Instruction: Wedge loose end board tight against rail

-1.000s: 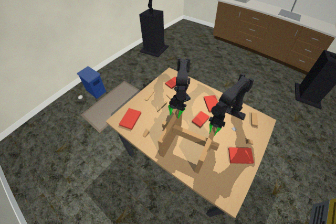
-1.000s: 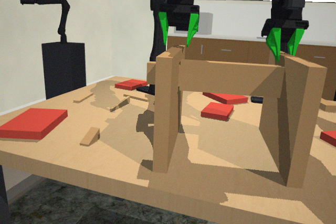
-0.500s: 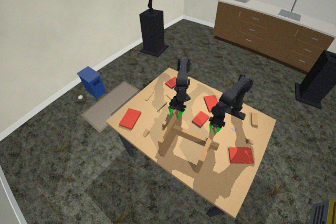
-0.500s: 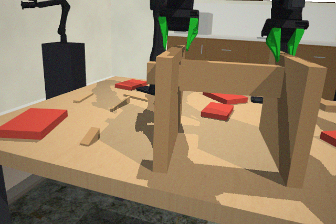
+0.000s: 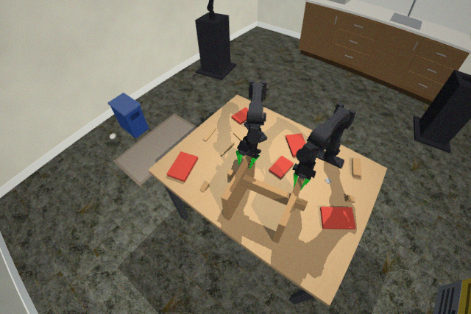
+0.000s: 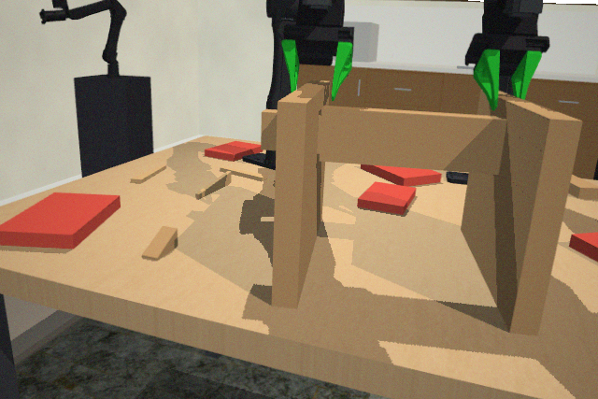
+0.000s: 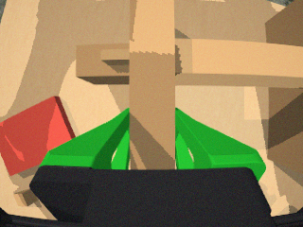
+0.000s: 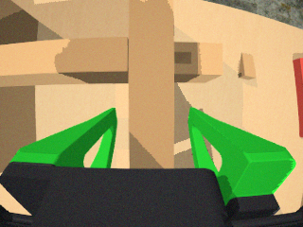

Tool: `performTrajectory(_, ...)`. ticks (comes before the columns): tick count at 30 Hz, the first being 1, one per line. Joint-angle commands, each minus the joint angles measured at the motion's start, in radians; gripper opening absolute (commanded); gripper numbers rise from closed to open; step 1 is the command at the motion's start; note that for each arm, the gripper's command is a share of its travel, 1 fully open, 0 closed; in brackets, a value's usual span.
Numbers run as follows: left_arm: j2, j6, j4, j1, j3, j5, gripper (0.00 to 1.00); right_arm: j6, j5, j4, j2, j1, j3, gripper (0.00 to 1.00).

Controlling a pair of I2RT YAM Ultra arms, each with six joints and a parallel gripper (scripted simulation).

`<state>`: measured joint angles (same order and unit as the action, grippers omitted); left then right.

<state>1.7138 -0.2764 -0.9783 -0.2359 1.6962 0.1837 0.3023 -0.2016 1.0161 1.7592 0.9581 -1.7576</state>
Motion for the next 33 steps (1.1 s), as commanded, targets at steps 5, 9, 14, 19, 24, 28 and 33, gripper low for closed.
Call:
performTrajectory(5, -0.017, 0.007, 0.026, -0.002, 0.032, 0.004, 0.0, -0.006, -0.005, -0.059, -0.054, 0.007, -0.01, 0.58)
performTrajectory(9, -0.017, 0.007, 0.026, -0.002, 0.032, 0.004, 0.0, -0.004, -0.004, -0.059, -0.042, 0.002, 0.004, 0.58)
performTrajectory(14, -0.017, 0.007, 0.026, -0.002, 0.032, 0.004, 0.0, -0.007, -0.005, -0.059, -0.047, 0.006, 0.0, 0.58)
performTrajectory(19, -0.017, 0.007, 0.026, -0.002, 0.032, 0.004, 0.0, -0.007, -0.005, -0.058, -0.038, 0.005, 0.02, 0.58)
performTrajectory(24, -0.017, 0.007, 0.026, -0.002, 0.032, 0.004, 0.0, -0.007, -0.005, -0.058, -0.019, 0.004, 0.009, 0.58)
performTrajectory(28, -0.017, 0.007, 0.026, -0.002, 0.032, 0.004, 0.0, -0.007, -0.005, -0.058, -0.042, 0.004, 0.006, 0.58)
performTrajectory(33, -0.017, 0.007, 0.026, -0.002, 0.032, 0.004, 0.0, -0.007, -0.005, -0.057, -0.011, 0.003, 0.016, 0.58)
